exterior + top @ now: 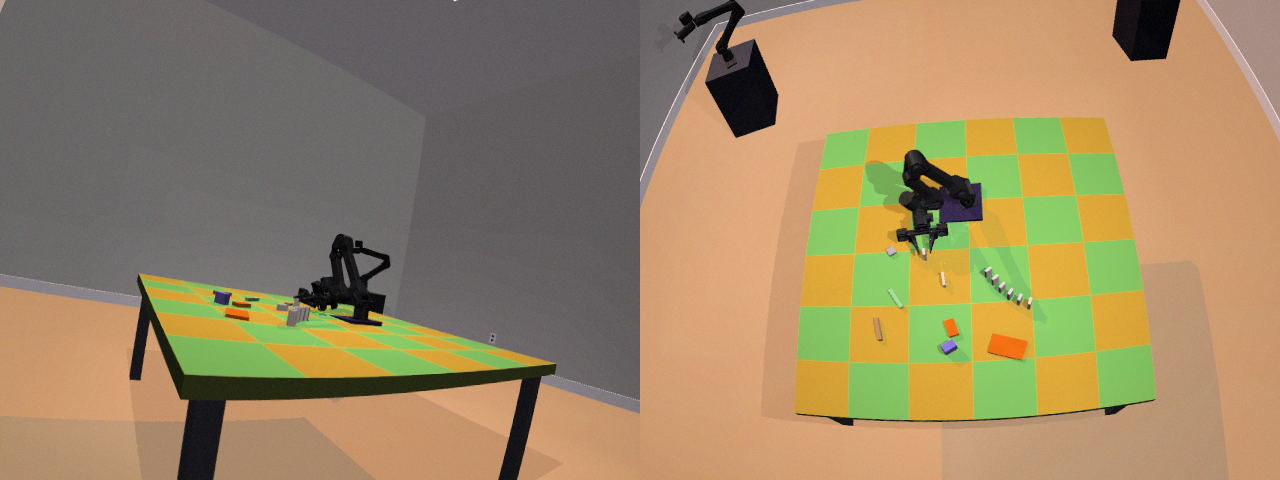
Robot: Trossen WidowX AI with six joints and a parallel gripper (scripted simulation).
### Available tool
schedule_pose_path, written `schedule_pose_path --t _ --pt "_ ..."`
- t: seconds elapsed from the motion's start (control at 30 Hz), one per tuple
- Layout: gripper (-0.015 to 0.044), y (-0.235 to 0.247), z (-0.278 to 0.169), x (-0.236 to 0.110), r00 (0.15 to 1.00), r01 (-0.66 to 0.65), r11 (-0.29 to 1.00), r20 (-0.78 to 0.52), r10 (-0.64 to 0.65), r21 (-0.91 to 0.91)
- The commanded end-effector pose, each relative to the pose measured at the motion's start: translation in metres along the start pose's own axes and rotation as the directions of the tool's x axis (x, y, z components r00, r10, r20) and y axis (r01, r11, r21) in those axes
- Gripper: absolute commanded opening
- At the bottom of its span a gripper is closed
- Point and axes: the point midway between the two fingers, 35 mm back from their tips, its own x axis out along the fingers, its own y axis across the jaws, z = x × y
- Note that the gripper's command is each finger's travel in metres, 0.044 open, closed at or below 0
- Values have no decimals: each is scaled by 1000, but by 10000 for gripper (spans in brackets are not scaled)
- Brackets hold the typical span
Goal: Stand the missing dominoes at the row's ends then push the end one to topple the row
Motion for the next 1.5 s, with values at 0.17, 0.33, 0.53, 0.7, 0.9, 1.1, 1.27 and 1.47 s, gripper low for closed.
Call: schedule_pose_path --t 0.17,0.33,0.53,0.7,0.9,1.1,1.27,1.47 --pt "422 1 0 0 1000 3 1000 -2 -3 9" --pt "440 -4 15 -1 1000 2 1000 -1 -2 5" --pt "440 -5 43 -3 1000 1 1000 0 -1 0" --pt "440 -5 50 -4 1000 3 1000 -3 -3 6" --pt "440 -55 40 18 980 167 922 -165 -115 348" --pt "440 -80 37 54 907 366 719 -400 -133 591" --pt "440 -77 35 66 828 507 545 -552 -95 667" --pt "440 -61 48 71 601 780 243 -799 -35 576"
